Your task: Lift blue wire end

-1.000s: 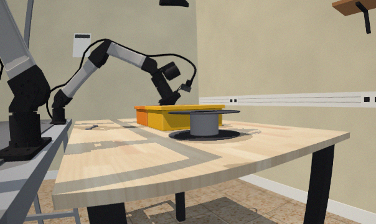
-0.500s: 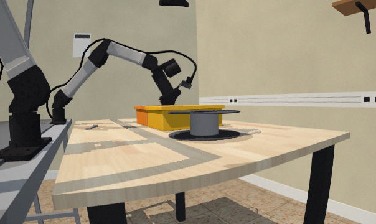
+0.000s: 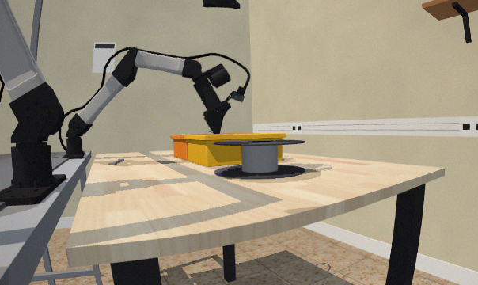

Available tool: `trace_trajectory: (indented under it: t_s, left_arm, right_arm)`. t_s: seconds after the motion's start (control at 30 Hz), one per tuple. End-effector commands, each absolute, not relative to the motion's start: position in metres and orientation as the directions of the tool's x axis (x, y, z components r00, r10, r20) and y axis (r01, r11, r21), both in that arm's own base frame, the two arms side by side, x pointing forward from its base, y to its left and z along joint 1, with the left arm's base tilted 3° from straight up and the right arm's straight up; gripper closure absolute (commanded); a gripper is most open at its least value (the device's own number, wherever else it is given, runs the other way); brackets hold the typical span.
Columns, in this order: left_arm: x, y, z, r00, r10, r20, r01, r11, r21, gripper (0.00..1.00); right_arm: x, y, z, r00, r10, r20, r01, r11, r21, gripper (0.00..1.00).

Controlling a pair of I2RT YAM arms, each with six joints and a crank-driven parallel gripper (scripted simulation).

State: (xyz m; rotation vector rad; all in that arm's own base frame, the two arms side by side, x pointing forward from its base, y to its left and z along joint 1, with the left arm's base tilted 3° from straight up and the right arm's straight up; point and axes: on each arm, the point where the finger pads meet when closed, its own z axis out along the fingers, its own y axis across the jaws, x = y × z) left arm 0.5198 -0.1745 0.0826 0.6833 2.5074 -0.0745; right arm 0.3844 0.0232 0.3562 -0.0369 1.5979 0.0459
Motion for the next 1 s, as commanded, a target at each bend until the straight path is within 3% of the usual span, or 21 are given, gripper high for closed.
trace_trajectory:
  t_s: [0.0,0.27,0.97]
  left_arm:
    - [0.518,-0.166,0.116,-0.72,0.457,-0.523,0.486,0.869,0.09,1.0]
    - [0.519,-0.162,0.146,-0.72,0.457,-0.523,0.486,0.869,0.09,1.0]
    - [0.518,-0.164,0.153,-0.72,0.457,-0.523,0.486,0.869,0.09,1.0]
  right_arm:
    - [0.382,0.02,0.36,0.0,0.0,-1.0,-0.051,0.999,0.0,0.0]
    - [0.382,0.02,0.36,0.0,0.0,-1.0,-0.051,0.999,0.0,0.0]
    - [0.382,0.02,0.36,0.0,0.0,-1.0,-0.051,0.999,0.0,0.0]
